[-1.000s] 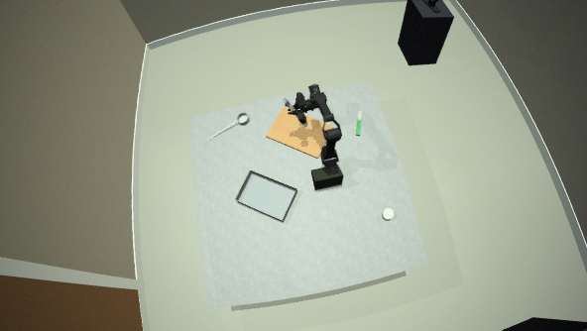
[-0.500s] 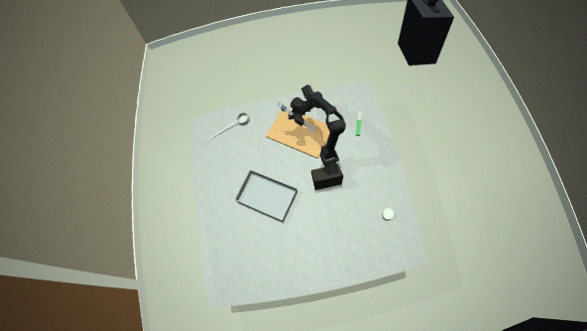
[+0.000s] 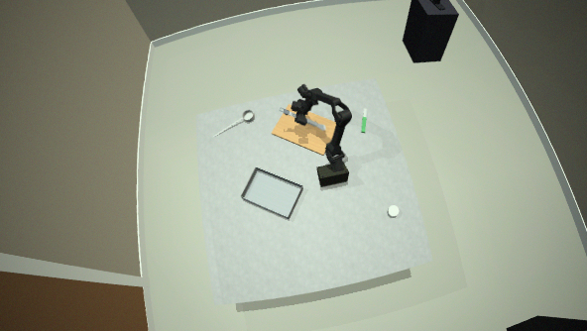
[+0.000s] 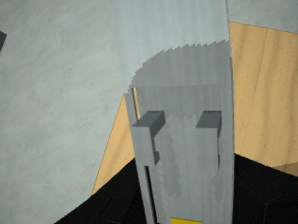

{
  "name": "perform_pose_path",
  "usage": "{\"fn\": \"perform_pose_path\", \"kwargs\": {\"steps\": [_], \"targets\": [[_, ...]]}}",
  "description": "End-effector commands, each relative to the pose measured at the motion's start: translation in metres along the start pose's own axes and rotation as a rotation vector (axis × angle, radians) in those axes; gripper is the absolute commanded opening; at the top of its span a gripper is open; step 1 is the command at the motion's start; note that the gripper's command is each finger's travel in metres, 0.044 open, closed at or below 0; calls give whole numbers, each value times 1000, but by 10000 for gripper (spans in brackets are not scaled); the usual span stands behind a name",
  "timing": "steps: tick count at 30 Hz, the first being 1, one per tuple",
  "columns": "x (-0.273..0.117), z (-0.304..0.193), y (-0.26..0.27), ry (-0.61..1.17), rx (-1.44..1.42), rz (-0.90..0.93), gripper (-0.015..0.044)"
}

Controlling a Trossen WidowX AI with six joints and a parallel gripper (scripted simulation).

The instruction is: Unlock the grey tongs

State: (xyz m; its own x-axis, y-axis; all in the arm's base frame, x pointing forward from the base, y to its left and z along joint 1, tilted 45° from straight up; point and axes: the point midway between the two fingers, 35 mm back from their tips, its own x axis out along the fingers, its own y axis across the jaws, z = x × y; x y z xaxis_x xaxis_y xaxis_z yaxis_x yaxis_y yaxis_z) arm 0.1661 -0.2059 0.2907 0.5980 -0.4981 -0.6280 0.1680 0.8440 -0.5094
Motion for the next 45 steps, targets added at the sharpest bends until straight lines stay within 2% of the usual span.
{"fn": "perform_pose_path", "kwargs": {"steps": [1, 26, 45], "targets": [[7, -2, -2, 71, 5, -7, -150], [42, -7, -7, 557, -134, -203, -150], [53, -13, -11, 568, -141, -212, -150]]}}
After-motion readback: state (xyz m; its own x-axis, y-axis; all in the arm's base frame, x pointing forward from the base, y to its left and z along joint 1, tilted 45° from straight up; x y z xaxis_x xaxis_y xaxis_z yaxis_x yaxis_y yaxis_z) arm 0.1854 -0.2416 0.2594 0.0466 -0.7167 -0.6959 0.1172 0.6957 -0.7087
